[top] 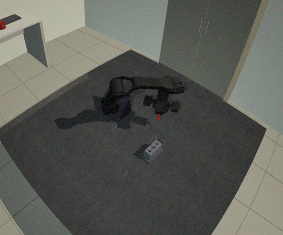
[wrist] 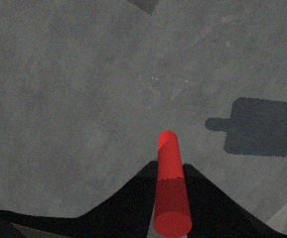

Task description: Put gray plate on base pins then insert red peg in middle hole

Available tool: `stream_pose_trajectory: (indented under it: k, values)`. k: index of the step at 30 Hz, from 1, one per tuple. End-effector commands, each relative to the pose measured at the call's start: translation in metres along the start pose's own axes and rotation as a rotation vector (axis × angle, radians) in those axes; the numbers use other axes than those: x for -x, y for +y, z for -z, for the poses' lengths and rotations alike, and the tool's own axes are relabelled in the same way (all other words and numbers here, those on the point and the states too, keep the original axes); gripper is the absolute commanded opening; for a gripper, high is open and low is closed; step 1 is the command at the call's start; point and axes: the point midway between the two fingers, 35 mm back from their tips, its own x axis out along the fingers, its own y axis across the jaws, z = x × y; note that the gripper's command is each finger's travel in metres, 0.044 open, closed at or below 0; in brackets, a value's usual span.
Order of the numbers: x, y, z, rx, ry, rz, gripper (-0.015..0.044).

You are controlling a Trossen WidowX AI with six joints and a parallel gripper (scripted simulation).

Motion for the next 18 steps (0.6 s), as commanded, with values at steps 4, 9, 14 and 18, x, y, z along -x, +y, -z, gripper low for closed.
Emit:
stream_pose_trajectory:
  k: [4, 9, 14, 18]
  values:
    - [0.021, 0.001, 0.0, -0.004, 0.005, 0.002, 0.0]
    - [0.023, 0.002, -0.001, -0.001, 0.002, -0.001, 0.0]
    - [0.025, 0.005, -0.009, -0.012, 0.014, -0.003, 0.0]
    - [0.026, 0.008, -0.018, -0.02, 0.023, -0.004, 0.0]
